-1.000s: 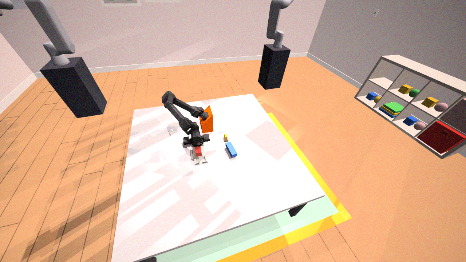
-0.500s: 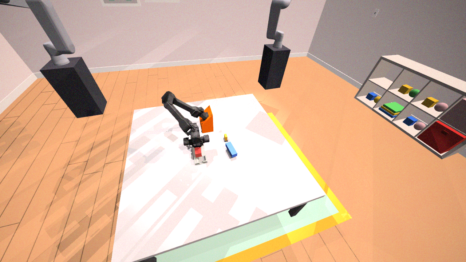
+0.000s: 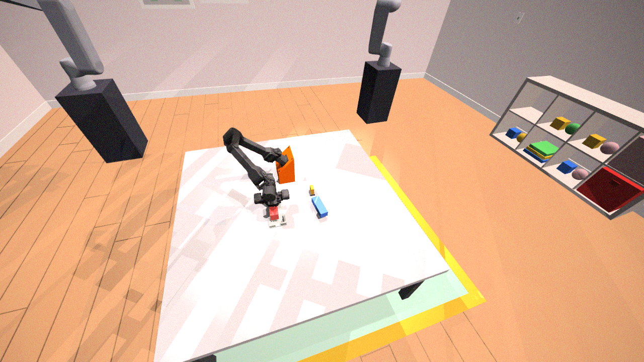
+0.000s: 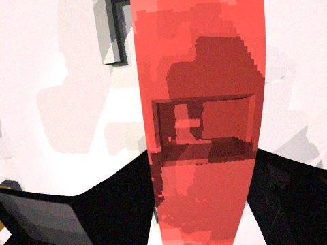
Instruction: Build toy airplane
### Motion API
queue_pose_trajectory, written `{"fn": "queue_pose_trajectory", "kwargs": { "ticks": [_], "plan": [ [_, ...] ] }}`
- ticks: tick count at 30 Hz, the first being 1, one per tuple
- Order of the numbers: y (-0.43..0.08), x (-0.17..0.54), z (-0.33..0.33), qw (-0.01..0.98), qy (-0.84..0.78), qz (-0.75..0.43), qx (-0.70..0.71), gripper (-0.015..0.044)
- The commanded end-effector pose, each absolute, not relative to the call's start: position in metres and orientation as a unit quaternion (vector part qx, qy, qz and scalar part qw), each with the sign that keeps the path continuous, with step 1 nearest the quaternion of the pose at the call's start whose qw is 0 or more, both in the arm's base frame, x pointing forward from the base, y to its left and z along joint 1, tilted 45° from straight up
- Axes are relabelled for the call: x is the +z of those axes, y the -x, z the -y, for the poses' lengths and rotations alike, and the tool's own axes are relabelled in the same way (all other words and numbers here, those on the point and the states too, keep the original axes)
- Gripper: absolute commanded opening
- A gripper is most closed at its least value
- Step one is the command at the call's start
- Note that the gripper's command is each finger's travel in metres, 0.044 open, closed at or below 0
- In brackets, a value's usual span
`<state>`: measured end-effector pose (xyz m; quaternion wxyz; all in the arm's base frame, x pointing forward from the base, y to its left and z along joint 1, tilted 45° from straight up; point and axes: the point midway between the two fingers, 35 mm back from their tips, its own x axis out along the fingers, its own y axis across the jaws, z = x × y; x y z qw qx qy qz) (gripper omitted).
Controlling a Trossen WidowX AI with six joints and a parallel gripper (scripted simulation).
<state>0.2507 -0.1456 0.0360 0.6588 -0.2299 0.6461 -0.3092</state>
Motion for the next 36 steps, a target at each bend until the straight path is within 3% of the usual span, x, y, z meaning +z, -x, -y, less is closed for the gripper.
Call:
{"fn": "queue_pose_trajectory", "kwargs": {
  "ticks": [1, 7, 12, 17, 32, 36],
  "plan": [
    [-0.2489, 0.0299, 0.1501, 0.656, 0.233, -0.649, -0.306, 0.0195],
    [-0.2487, 0.0285, 0.1518, 0.656, 0.233, -0.649, -0.307, 0.0195],
    [-0.2492, 0.0306, 0.1513, 0.657, 0.231, -0.647, -0.31, 0.0161],
    [-0.2492, 0.0306, 0.1513, 0.657, 0.231, -0.647, -0.31, 0.003],
    [-0.2492, 0.0306, 0.1513, 0.657, 0.231, -0.647, -0.31, 0.0424],
    [-0.2492, 0.0306, 0.1513, 0.657, 0.231, -0.647, -0.31, 0.044]
  ]
}}
